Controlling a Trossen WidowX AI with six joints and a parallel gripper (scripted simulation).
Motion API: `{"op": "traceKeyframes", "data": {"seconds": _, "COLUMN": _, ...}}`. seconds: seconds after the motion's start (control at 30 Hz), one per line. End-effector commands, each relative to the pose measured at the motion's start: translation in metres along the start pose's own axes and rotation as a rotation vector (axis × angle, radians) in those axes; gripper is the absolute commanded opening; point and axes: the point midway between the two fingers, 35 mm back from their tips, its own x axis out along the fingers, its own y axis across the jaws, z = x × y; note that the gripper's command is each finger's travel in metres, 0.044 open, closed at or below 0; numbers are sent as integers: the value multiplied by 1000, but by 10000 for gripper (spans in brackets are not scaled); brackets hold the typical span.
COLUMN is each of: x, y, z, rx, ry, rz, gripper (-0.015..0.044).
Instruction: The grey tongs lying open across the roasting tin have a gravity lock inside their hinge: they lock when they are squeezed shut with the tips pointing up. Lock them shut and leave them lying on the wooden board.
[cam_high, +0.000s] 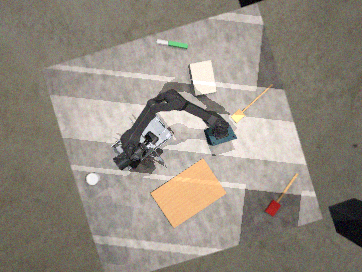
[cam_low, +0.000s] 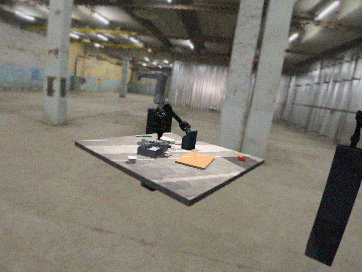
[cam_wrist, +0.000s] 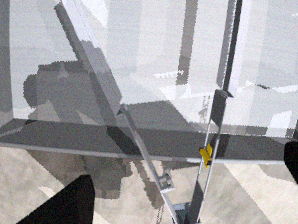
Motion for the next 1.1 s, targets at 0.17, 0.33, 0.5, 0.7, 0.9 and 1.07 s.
{"op": "traceKeyframes", "data": {"seconds": 0.17, "x": 13, "y": 0, "z": 1, "rx": 5, "ry": -5, "rz": 0, "gripper": 440}}
{"op": "traceKeyframes", "data": {"seconds": 0.33, "x": 21, "y": 1, "z": 1, "rx": 5, "ry": -5, "rz": 0, "gripper": 440}}
{"op": "traceKeyframes", "data": {"seconds": 0.5, "x": 29, "y": 2, "z": 2, "rx": 5, "ry": -5, "rz": 1, "gripper": 440}}
{"op": "traceKeyframes", "data": {"seconds": 0.7, "x": 39, "y": 2, "z": 2, "rx": 5, "ry": -5, "rz": 1, "gripper": 440}}
{"op": "traceKeyframes", "data": {"seconds": 0.9, "x": 49, "y": 2, "z": 2, "rx": 5, "ry": -5, "rz": 1, "gripper": 440}}
{"op": "traceKeyframes", "data": {"seconds": 1.07, "x": 57, "y": 2, "z": 2, "rx": 5, "ry": -6, "rz": 0, "gripper": 440}}
